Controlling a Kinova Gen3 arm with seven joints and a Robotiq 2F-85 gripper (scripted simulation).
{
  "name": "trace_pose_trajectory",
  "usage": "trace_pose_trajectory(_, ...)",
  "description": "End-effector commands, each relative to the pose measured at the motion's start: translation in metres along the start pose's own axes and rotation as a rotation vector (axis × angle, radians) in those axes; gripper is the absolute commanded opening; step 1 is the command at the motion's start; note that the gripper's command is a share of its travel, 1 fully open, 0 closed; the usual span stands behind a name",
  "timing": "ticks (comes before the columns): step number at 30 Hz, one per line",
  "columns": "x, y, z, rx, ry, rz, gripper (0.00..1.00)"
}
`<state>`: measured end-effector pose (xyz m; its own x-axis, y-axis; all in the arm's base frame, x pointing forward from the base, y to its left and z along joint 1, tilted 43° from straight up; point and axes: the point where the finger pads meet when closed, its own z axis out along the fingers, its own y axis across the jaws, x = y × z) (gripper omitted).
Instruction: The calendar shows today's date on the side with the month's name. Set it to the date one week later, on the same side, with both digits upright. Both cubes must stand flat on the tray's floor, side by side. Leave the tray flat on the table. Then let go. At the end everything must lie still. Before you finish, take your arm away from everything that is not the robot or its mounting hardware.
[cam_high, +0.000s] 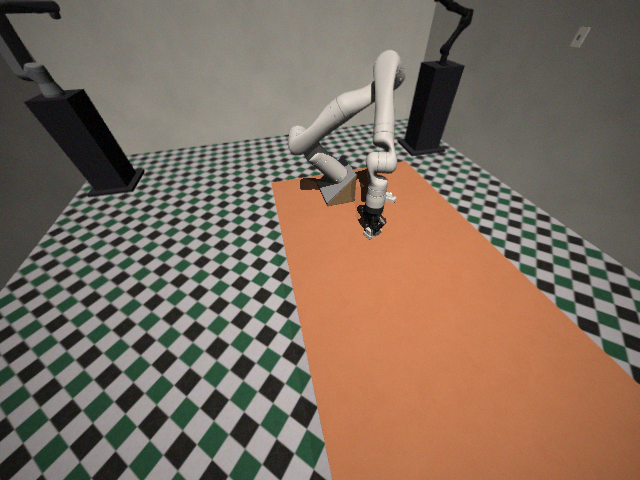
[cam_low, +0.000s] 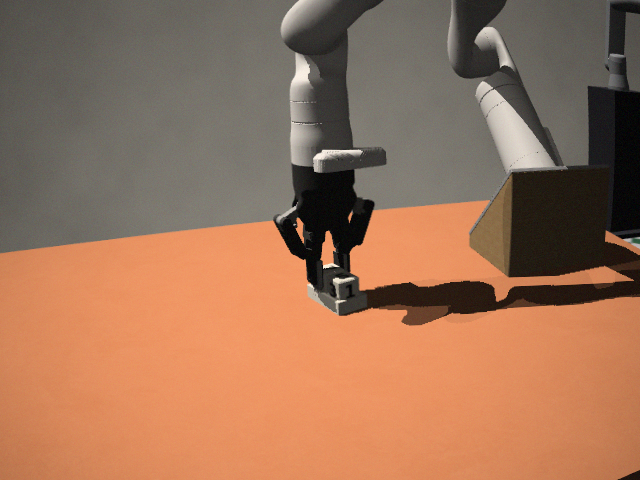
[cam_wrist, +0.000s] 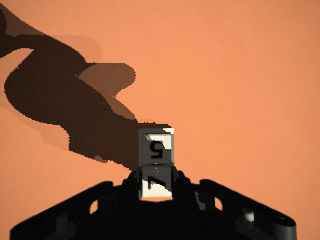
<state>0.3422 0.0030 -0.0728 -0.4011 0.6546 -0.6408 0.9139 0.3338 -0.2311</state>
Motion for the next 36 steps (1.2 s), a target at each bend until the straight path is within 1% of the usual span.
trace_pose_trajectory(1,0.0002,0.0005,-0.0006,-0.002,0.001,0.0,0.26)
trace_pose_trajectory(21,0.0002,0.0005,-0.0006,-0.002,0.001,0.0,0.26)
trace_pose_trajectory(22,0.0002,0.0005,-0.0006,-0.002,0.001,0.0,0.3)
trace_pose_trajectory(24,0.0002,0.0005,-0.0006,-0.002,0.001,0.0,0.3)
trace_pose_trajectory(25,0.0002,0.0005,-0.0006,-0.002,0.001,0.0,0.34)
trace_pose_trajectory(27,0.0002,0.0005,-0.0006,-0.002,0.001,0.0,0.34)
trace_pose_trajectory(28,0.0002,0.0005,-0.0006,-0.002,0.001,0.0,0.38)
trace_pose_trajectory(32,0.0002,0.0005,-0.0006,-0.002,0.001,0.0,0.38)
trace_pose_trajectory(33,0.0002,0.0005,-0.0006,-0.002,0.001,0.0,0.42)
trace_pose_trajectory(35,0.0002,0.0005,-0.0006,-0.002,0.001,0.0,0.42)
trace_pose_trajectory(36,0.0002,0.0005,-0.0006,-0.002,0.001,0.0,0.46)
